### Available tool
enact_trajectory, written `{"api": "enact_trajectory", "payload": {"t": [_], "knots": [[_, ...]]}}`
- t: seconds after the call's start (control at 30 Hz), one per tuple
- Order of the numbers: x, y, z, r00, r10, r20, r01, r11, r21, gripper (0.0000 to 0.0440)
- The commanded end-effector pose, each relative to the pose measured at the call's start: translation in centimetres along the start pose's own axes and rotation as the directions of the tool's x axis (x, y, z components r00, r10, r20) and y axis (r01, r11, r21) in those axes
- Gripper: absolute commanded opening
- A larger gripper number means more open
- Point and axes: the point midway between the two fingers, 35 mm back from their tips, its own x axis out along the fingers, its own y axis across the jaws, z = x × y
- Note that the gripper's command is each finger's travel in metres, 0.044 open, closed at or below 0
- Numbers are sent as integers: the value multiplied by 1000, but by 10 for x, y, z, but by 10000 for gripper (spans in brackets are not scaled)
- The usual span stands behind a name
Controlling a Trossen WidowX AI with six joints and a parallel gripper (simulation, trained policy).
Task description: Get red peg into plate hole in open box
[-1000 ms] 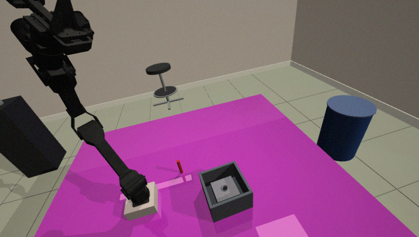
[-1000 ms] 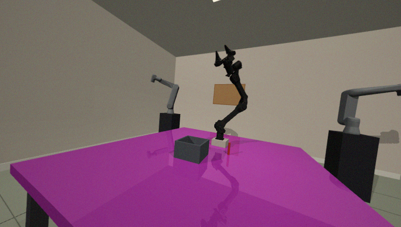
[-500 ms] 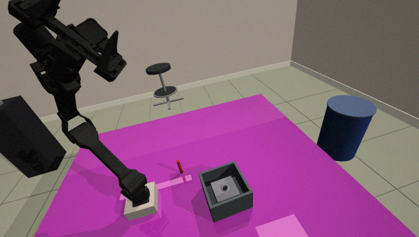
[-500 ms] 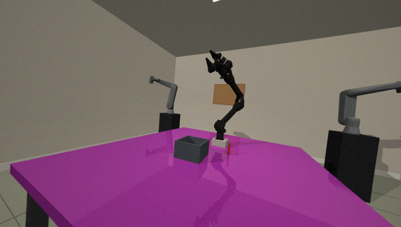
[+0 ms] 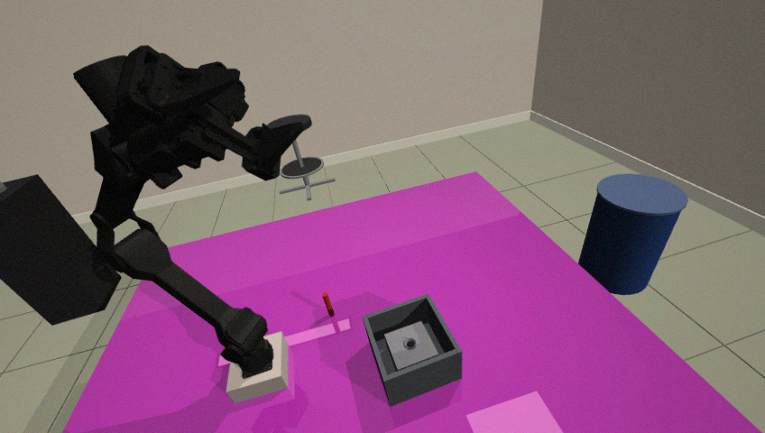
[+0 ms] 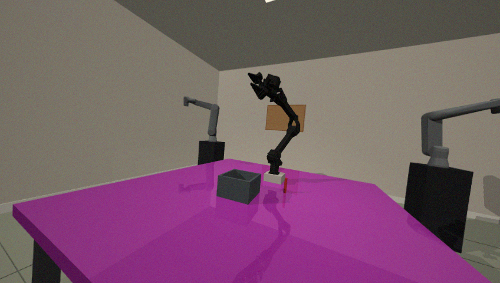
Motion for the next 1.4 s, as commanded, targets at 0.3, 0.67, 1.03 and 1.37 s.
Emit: {"api": "enact_trajectory", "payload": {"t": [0.3, 0.67, 1.03, 1.37], "knots": [[21, 81, -24, 960, 267, -84, -232, 926, 299, 440], [18, 163, -35, 846, 513, -145, -364, 755, 546, 440], [-8, 246, -42, 656, 722, -220, -368, 561, 741, 440], [-52, 313, -52, 430, 844, -319, -253, 452, 856, 440]]}}
